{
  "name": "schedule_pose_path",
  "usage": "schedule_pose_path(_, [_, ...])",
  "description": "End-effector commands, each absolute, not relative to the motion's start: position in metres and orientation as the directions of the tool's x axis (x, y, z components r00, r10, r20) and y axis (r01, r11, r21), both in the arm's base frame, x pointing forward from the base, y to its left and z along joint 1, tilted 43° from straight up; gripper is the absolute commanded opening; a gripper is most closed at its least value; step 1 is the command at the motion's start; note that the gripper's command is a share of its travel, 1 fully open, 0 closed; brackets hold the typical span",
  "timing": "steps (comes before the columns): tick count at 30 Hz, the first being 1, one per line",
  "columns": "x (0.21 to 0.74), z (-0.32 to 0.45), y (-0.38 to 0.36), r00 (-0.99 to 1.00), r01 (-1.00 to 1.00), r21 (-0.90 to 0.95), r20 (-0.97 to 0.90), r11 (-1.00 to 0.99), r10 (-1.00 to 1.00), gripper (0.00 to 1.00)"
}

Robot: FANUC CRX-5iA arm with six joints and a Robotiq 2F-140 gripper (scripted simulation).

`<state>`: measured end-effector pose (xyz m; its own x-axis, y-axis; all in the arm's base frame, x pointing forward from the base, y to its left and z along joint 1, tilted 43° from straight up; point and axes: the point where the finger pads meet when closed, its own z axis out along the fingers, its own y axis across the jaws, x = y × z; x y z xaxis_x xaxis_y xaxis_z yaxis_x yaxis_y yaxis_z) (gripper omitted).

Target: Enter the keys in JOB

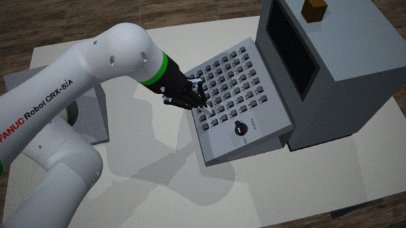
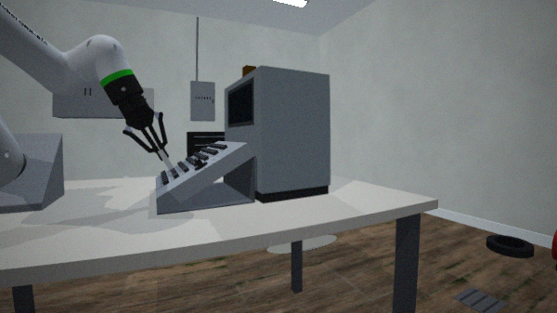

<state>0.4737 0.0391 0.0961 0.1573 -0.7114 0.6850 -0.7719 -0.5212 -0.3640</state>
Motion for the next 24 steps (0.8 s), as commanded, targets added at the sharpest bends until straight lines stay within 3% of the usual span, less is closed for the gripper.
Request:
schedule_pose_path(1, [0.477, 0.093, 0.0373, 0.158, -0.771, -0.365, 0.685, -0.522, -0.712, 0.0])
schedule_pose_path(24, [0.4798, 0.0901, 0.0352, 0.158, -0.771, -0.365, 0.685, -0.522, -0.712, 0.0])
